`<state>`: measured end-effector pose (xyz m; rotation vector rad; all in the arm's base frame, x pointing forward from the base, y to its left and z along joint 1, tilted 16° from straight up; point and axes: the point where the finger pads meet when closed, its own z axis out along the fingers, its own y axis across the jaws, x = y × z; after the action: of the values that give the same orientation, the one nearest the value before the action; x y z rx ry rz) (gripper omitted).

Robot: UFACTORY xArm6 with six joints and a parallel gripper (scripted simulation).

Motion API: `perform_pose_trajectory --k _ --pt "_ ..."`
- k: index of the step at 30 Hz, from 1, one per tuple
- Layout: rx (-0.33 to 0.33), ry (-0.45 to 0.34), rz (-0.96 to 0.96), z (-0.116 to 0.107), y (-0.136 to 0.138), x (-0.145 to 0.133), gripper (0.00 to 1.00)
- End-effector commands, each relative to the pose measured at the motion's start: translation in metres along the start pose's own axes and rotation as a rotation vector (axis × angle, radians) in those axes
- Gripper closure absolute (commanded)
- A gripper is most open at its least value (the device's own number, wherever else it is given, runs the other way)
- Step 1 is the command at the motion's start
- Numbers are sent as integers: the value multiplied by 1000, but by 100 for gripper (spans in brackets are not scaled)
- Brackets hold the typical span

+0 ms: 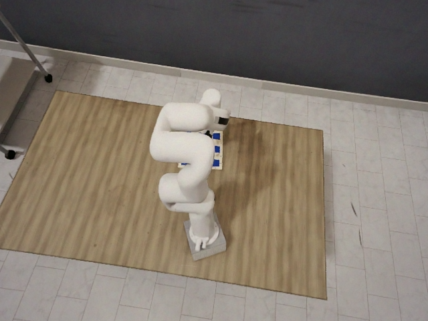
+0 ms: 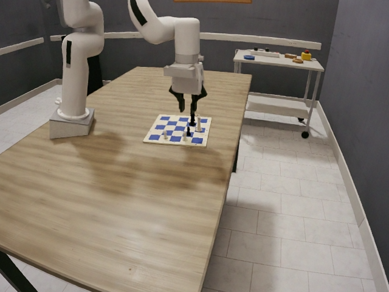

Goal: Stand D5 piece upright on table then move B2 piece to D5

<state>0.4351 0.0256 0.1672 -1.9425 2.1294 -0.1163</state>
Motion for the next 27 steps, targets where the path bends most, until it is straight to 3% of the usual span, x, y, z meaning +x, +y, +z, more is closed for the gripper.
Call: perform_pose_trajectory --k 1,27 --pt "4 0 0 -1 -1 0 65" --pt "4 -1 0 9 -2 0 65"
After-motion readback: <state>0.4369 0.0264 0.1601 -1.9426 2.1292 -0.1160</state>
